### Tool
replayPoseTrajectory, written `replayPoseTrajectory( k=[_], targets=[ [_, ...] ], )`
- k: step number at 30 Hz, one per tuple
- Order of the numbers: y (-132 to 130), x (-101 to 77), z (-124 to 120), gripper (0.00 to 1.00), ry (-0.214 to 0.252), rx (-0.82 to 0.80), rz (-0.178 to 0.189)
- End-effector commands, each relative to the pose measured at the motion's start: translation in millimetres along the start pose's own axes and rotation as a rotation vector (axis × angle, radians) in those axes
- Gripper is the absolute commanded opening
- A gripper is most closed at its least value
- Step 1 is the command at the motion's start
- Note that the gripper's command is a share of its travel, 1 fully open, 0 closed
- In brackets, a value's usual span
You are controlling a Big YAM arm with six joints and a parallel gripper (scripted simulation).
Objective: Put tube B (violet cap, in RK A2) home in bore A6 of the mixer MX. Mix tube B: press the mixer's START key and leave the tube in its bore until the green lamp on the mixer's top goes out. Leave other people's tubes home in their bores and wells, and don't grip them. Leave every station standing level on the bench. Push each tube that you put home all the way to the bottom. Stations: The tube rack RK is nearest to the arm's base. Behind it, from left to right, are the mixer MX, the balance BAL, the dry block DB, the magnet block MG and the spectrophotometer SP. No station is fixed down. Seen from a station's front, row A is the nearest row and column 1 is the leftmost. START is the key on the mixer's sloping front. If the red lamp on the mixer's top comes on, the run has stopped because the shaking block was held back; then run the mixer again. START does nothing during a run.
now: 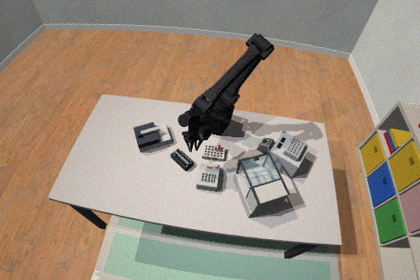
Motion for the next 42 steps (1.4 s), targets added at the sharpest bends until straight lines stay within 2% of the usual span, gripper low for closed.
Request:
replayPoseTrajectory(
  k=[1, 16, 18, 19, 20, 22, 23, 24, 25, 26, 28, 32, 33, 35, 38, 39, 41, 42],
  targets=[
    [-26.9, -16.0, 12.6, 0.36, -0.008, -0.036, -0.035],
    [-53.9, -84.6, 44.1, 0.36, -0.005, -0.041, -0.040],
    [-53.9, -84.6, 44.1, 0.36, -0.005, -0.041, -0.040],
    [-54.8, -81.7, 40.1, 0.36, 0.000, -0.025, -0.019],
    [-54.7, -81.9, 39.9, 0.36, 0.002, -0.025, -0.019],
    [-27.5, -67.8, 26.6, 0.36, 0.011, 0.005, 0.033],
    [-26.9, -67.2, 27.1, 0.36, 0.011, 0.003, 0.035],
    [-42.3, -76.4, 38.6, 0.36, 0.001, -0.021, -0.008],
    [-23.2, -68.0, 36.2, 0.36, 0.020, 0.011, -0.002],
    [-15.6, -64.5, 35.3, 0.36, 0.037, 0.039, -0.006],
    [-11.6, -62.8, 34.8, 0.36, 0.038, 0.040, -0.006],
    [17.8, -52.6, 28.6, 0.36, 0.101, 0.128, 0.021],
    [28.3, -50.3, 26.0, 0.36, 0.125, 0.164, 0.042],
    [28.3, -50.3, 26.0, 0.36, 0.125, 0.164, 0.042],
    [52.1, -42.8, 20.6, 0.36, 0.182, 0.241, 0.071],
    [53.0, -40.4, 20.8, 0.36, 0.171, 0.229, 0.053],
    [72.4, -35.9, 15.9, 0.36, 0.220, 0.293, 0.088],
    [76.7, -33.0, 15.3, 0.36, 0.221, 0.297, 0.080]
  ],
)
Point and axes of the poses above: the point where the finger pads meet when closed, its own x axis out along the fingers, its own y axis across the jaws, z = x × y, the point moved 3 cm from there along -x, back along the fingers, and after that the axes turned 6 degrees about -x, right-handed, at the moved point
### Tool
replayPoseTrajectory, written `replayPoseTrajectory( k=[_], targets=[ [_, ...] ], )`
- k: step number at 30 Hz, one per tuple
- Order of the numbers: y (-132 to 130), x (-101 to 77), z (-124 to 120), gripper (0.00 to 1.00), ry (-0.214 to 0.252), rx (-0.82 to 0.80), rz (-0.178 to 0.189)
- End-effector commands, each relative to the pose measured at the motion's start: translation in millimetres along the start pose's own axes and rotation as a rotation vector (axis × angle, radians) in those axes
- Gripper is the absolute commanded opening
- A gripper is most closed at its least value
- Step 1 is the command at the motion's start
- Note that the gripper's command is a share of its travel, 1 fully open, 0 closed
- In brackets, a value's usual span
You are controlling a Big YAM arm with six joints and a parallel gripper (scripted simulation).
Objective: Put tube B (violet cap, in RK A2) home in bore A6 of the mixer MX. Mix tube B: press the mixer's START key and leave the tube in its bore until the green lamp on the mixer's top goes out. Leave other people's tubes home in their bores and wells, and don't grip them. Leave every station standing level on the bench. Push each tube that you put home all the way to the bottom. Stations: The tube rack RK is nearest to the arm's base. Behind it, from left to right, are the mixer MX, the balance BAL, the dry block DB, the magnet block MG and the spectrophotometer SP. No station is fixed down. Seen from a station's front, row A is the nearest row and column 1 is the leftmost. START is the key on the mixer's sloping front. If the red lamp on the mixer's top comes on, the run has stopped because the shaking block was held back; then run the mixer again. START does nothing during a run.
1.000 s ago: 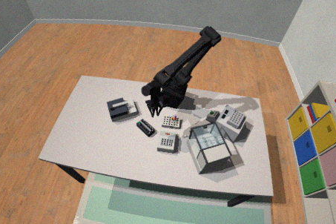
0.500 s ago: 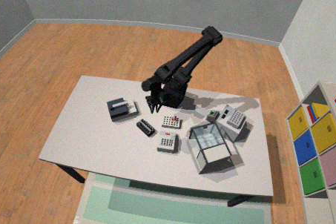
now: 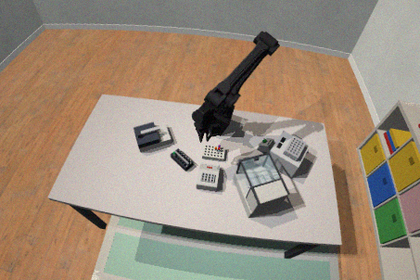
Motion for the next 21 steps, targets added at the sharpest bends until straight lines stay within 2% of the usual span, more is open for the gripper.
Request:
replayPoseTrajectory(
  k=[1, 2, 3, 5, 6, 8, 10, 15, 17, 21],
  targets=[
    [24.9, 7.9, -1.4, 0.36, 0.035, 0.116, 0.025],
    [31.5, 11.6, -3.9, 0.36, 0.054, 0.142, 0.034],
    [34.9, 15.1, -4.3, 0.36, 0.051, 0.147, 0.026],
    [51.2, 22.2, -11.5, 0.36, 0.101, 0.205, 0.056],
    [53.6, 26.0, -11.0, 0.36, 0.093, 0.208, 0.044],
    [68.4, 37.1, -19.3, 0.36, 0.146, 0.268, 0.076],
    [68.4, 37.1, -19.3, 0.36, 0.146, 0.268, 0.076],
    [102.2, 55.8, -33.0, 0.36, 0.242, 0.394, 0.121],
    [112.8, 61.2, -37.5, 0.36, 0.250, 0.404, 0.124],
    [139.1, 75.6, -48.6, 0.36, 0.316, 0.491, 0.154]
  ],
)
Point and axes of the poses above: the point where the finger pads meet when closed, its own x axis out along the fingers, its own y axis across the jaws, z = x × y, the point moved 3 cm from there along -x, back along the fingers, and after that the axes turned 6 degrees about -x, right-handed, at the moved point
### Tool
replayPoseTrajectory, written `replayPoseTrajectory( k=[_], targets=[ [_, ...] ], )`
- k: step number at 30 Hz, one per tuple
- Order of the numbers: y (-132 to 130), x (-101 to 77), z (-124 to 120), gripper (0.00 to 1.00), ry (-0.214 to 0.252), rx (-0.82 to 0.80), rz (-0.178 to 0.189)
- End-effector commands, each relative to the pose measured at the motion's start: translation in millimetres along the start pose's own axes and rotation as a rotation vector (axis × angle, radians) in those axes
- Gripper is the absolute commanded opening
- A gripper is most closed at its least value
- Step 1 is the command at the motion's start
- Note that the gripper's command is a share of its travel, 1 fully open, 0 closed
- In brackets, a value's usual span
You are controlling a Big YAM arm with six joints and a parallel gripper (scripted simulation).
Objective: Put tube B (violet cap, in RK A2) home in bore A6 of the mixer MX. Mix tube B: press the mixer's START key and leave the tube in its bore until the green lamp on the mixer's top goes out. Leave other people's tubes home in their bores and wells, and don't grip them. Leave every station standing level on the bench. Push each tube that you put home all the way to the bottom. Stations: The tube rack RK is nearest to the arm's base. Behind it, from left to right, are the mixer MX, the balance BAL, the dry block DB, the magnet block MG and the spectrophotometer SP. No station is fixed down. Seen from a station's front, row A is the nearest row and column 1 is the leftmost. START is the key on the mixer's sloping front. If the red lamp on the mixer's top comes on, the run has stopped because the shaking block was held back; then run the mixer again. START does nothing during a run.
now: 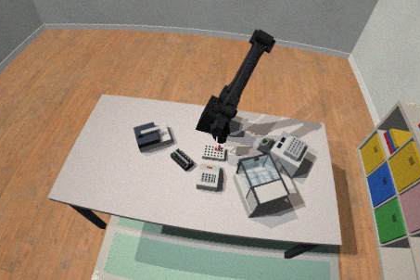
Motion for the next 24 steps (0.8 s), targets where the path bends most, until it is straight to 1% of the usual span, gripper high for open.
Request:
replayPoseTrajectory(
  k=[1, 2, 6, 7, 12, 14, 15, 16, 24],
  targets=[
    [14.6, 23.0, -5.3, 0.36, 0.046, 0.151, 0.017],
    [18.7, 28.1, -8.8, 0.36, 0.052, 0.160, 0.018],
    [18.5, 28.7, -8.6, 0.36, 0.053, 0.160, 0.017],
    [14.3, 21.3, 13.0, 0.36, 0.016, 0.148, 0.009],
    [7.6, 18.1, 15.0, 0.36, 0.008, 0.170, 0.007],
    [6.7, 17.5, 15.3, 0.36, 0.008, 0.171, 0.007],
    [7.8, 19.8, 8.8, 0.36, 0.020, 0.175, 0.010],
    [7.8, 20.0, 7.7, 0.36, 0.022, 0.176, 0.010],
    [8.1, 17.1, 9.8, 0.36, 0.029, 0.154, 0.013]
  ],
)
Point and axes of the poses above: the point where the finger pads meet when closed, its own x axis out along the fingers, its own y axis across the jaws, z = x × y, the point moved 3 cm from there along -x, back along the fingers, and after that the axes turned 6 degrees about -x, right-handed, at the moved point
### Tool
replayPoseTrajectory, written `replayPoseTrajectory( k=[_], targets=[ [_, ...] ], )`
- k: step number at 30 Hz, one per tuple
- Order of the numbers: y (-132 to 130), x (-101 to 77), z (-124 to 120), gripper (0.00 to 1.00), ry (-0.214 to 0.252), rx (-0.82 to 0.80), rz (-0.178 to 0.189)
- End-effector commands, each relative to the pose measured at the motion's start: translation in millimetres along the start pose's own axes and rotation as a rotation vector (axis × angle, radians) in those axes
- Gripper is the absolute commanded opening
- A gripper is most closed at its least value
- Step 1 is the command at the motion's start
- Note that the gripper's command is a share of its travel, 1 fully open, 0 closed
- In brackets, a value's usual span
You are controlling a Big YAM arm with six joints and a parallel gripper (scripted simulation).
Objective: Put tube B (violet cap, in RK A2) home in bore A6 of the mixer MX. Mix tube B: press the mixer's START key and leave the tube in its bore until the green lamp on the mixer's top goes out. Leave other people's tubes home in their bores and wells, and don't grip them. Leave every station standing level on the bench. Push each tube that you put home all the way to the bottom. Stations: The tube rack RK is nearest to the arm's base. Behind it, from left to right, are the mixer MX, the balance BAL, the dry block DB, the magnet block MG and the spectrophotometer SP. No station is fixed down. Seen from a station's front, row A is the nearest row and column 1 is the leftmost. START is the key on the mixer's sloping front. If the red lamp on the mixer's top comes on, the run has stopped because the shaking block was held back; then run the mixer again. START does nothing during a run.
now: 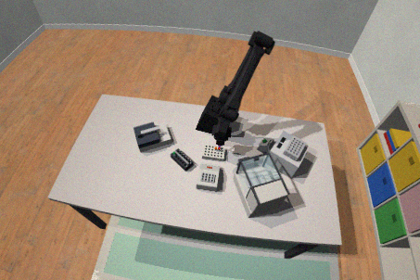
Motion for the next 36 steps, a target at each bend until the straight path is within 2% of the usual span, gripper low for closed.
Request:
replayPoseTrajectory(
  k=[1, 5, 6, 36],
  targets=[
    [-4.2, -7.6, 18.3, 0.36, -0.021, -0.005, -0.005],
    [-5.0, -8.8, 19.1, 0.36, -0.022, -0.003, -0.006],
    [-1.9, -5.7, 12.5, 0.36, -0.021, -0.005, -0.004],
    [-1.9, -5.7, 12.5, 0.36, -0.021, -0.005, -0.004]
  ],
)
Point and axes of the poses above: the point where the finger pads meet when closed, its own x axis out along the fingers, its own y axis across the jaws, z = x × y, the point moved 3 cm from there along -x, back along the fingers, and after that the axes turned 6 degrees about -x, right-handed, at the moved point
